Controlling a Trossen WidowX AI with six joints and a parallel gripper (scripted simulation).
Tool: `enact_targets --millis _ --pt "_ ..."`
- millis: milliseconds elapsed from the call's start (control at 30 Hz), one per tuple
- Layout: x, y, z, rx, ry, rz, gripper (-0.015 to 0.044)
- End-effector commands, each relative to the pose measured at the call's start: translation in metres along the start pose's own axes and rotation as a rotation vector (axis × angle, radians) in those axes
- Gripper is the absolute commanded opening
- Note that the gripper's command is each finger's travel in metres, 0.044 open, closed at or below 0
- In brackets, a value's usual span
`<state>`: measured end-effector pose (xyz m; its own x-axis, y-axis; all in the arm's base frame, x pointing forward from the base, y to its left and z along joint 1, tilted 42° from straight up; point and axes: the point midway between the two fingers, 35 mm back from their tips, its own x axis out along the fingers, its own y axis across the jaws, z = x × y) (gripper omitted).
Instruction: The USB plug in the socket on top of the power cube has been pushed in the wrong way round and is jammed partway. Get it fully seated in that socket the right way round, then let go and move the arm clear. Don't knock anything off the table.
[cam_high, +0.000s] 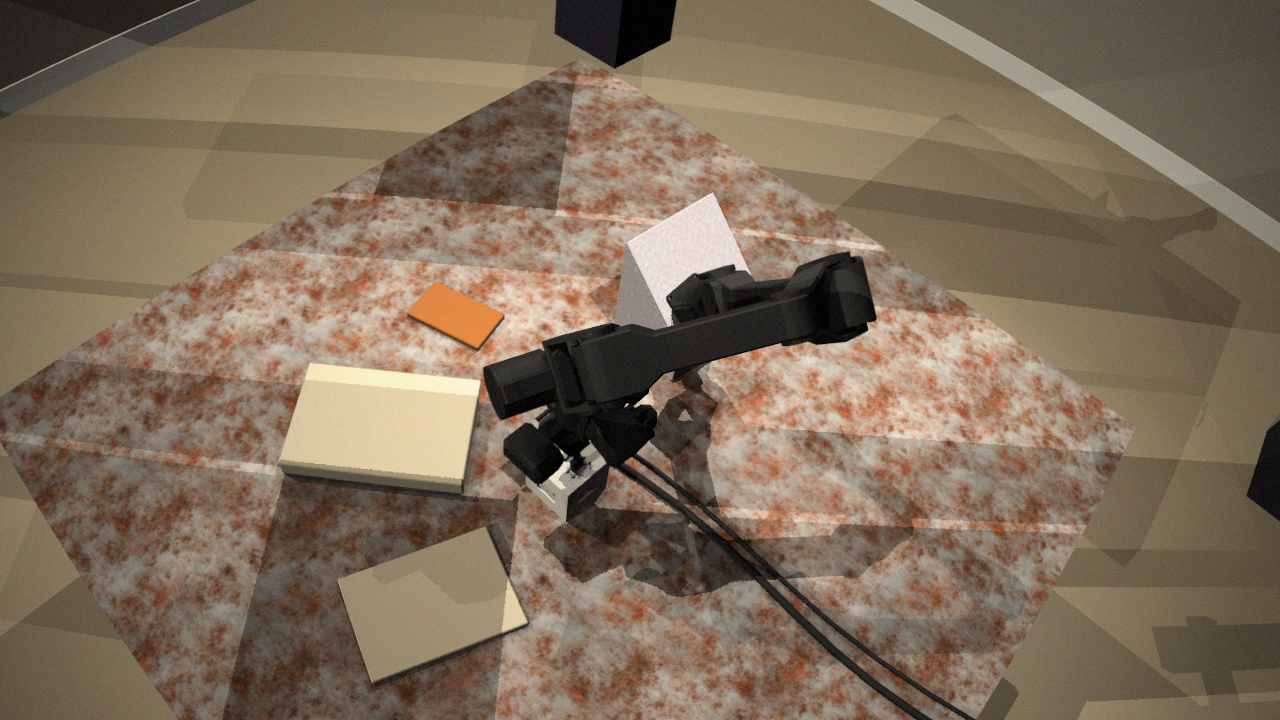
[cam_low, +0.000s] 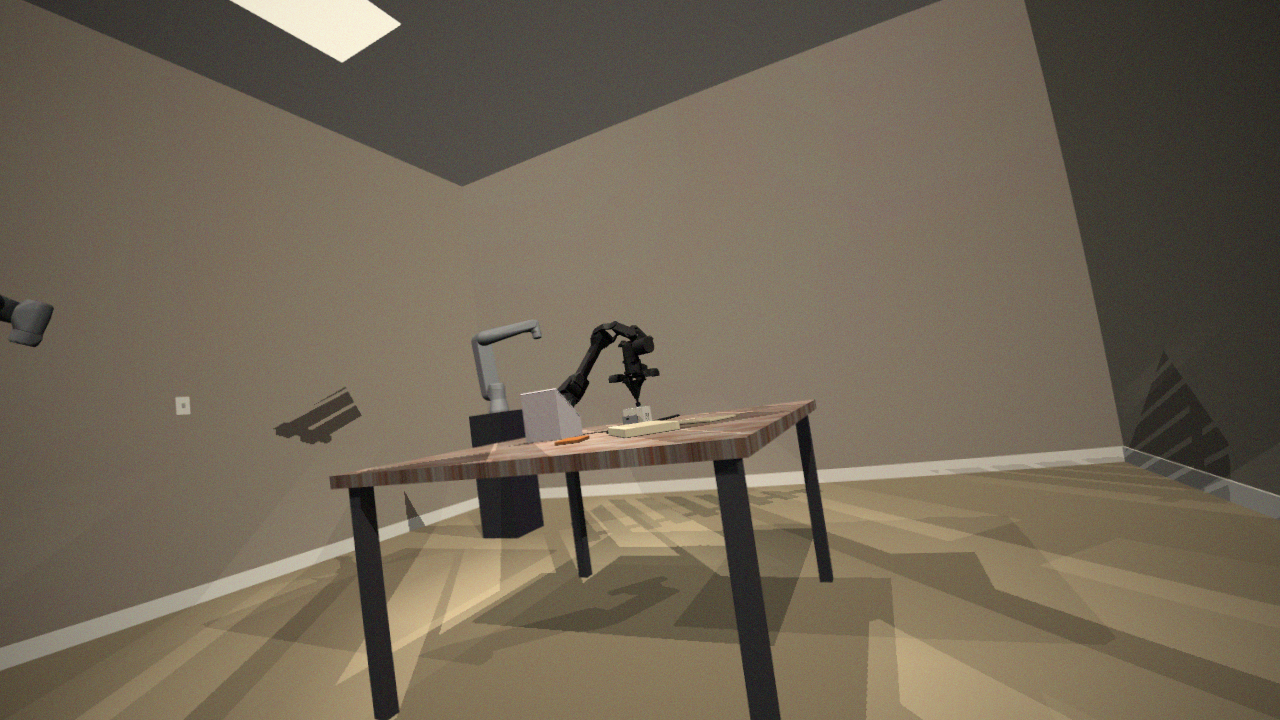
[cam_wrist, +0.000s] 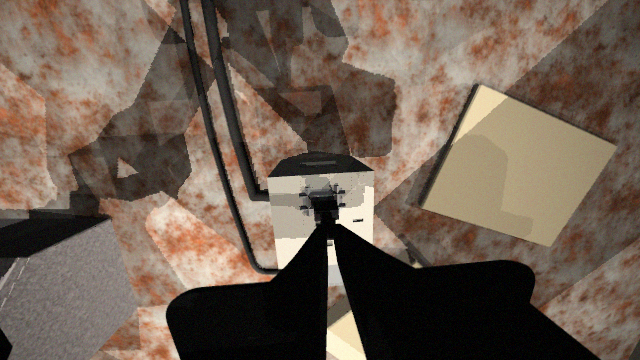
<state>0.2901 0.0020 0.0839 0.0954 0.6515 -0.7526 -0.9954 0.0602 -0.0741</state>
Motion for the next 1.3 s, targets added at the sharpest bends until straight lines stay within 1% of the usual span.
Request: enact_targets --millis 0,400,1267 --pt "0.000 0.000 0.000 -0.001 0.000 0.000 0.0000" --pt "0.000 0.000 0.000 0.000 0.000 0.000 0.0000" --pt "-0.018 0.000 0.000 0.000 0.001 0.000 0.0000"
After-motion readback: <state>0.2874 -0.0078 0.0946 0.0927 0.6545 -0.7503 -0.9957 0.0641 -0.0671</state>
